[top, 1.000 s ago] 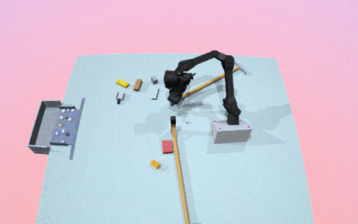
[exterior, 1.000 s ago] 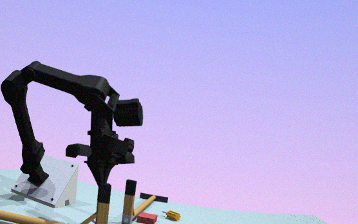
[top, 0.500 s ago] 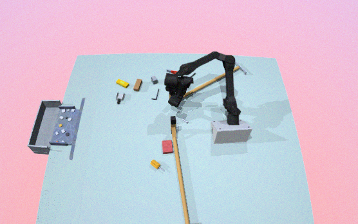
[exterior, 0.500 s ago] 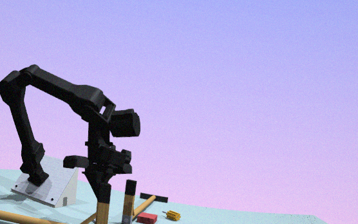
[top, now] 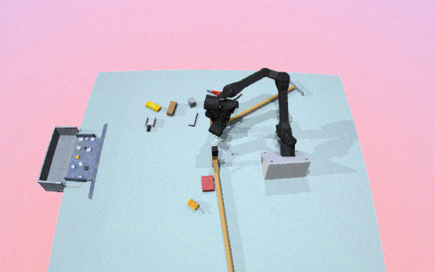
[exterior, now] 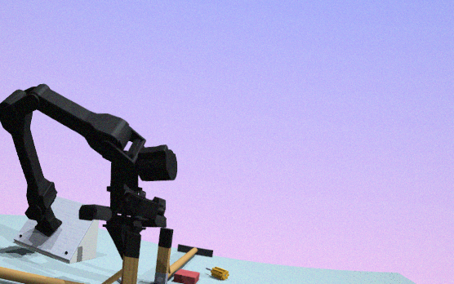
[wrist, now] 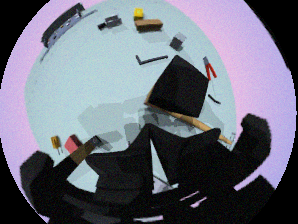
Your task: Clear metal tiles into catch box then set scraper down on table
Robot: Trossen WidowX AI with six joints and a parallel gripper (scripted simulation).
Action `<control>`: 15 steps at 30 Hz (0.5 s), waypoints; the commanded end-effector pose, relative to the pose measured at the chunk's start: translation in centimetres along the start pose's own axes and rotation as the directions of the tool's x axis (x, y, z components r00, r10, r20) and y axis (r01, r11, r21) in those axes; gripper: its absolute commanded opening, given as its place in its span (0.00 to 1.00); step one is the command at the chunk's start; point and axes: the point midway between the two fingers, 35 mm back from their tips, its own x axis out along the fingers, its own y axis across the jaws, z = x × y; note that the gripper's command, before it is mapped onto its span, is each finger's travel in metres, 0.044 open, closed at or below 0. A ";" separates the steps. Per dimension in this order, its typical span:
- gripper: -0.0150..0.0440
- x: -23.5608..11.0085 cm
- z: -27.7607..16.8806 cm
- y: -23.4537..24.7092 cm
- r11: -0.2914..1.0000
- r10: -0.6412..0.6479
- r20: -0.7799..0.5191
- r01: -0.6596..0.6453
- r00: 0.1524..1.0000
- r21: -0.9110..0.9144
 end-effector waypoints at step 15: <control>0.25 0.2 3.2 -0.8 1.000 0.008 0.000 -0.008 1.000 0.005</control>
